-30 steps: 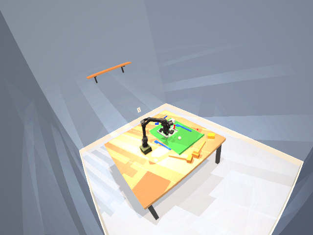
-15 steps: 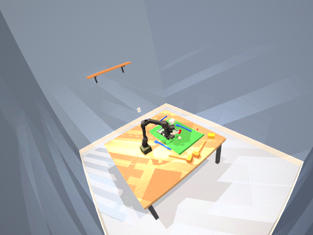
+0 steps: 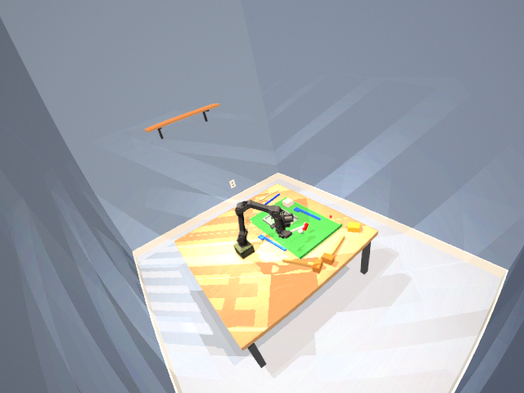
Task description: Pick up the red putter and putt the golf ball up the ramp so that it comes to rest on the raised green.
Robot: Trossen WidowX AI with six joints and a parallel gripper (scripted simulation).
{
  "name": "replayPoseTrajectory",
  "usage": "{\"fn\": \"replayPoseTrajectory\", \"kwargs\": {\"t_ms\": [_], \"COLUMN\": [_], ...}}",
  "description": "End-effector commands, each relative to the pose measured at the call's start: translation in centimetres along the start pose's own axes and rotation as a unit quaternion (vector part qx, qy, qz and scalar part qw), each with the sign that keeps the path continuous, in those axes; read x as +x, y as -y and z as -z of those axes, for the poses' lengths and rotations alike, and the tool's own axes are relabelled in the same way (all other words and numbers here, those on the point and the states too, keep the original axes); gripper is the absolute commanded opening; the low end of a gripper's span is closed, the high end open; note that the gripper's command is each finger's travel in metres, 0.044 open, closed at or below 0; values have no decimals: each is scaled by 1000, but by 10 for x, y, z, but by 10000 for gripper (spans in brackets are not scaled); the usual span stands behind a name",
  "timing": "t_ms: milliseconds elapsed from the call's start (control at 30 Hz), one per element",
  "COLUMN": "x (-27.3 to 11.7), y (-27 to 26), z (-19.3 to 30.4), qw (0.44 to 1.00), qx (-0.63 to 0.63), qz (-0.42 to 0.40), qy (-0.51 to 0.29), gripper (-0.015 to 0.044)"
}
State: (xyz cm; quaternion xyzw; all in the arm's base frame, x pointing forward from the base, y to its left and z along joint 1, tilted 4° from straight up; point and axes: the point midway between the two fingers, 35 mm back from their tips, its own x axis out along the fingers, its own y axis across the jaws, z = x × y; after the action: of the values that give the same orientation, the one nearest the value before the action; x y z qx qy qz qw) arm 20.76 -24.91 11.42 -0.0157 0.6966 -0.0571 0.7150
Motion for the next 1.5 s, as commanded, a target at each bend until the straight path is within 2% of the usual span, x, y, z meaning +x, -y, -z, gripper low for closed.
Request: {"fn": "replayPoseTrajectory", "kwargs": {"t_ms": [0, 133, 867, 1233, 1467], "x": [14, 30, 60, 57, 60], "y": [-1, -2, -2, -1, 21], "z": [1, 2, 2, 2, 2], "qw": [1000, 1000, 1000, 1000, 1000], "qx": [1, 1, 1, 3, 2], "qz": [-4, -4, -4, -3, -3], "qy": [-2, -2, -2, -4, -3], "gripper": [0, 0, 0, 0, 0]}}
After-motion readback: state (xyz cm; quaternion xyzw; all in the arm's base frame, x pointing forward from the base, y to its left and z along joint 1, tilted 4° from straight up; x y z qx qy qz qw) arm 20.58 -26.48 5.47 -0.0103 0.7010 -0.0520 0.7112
